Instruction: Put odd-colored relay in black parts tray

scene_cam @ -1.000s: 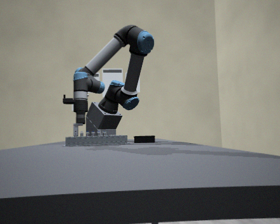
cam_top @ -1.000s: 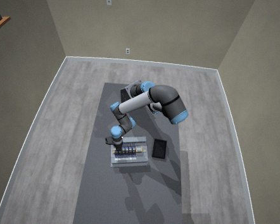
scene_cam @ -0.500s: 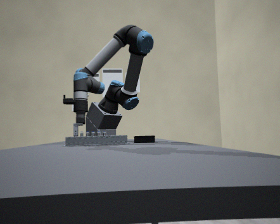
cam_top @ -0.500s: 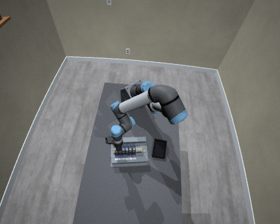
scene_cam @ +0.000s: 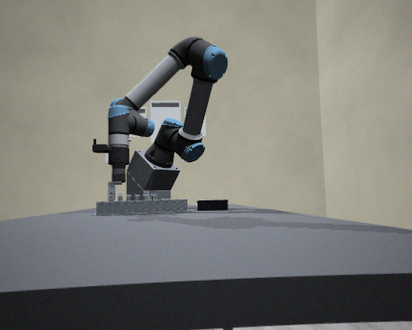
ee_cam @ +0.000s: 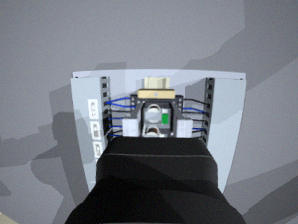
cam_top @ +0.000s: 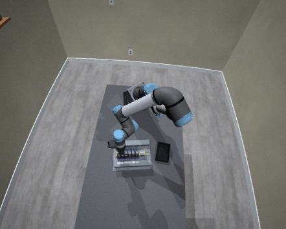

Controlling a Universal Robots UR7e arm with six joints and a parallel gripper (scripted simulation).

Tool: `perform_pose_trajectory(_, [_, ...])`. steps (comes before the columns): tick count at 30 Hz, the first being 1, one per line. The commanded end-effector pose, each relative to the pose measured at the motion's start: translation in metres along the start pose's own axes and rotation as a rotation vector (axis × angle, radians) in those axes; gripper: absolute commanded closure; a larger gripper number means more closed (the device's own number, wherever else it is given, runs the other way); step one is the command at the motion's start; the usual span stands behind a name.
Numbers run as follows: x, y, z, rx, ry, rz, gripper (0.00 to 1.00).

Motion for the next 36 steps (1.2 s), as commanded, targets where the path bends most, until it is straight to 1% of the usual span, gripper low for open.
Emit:
perform_pose_trajectory(1, [0.001, 0.001, -0.002, -0.03, 0.0, -0.006, 1.0])
perform_pose_trajectory(23, [0.001, 0.002, -0.002, -0.03, 0.0, -0.006, 1.0])
perform_pose_trajectory(36, [0.001, 0.012, -0.003, -0.03, 0.0, -0.006, 1.0])
Point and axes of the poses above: the point where the finger pads meet when closed, its own y axis back along the fingers, its own z axis across the jaws, x = y × z, the point moved 7 cm from there along y, back along the fingers, and after that the axes turned 9 degrees about y, right-handed, at the moved point
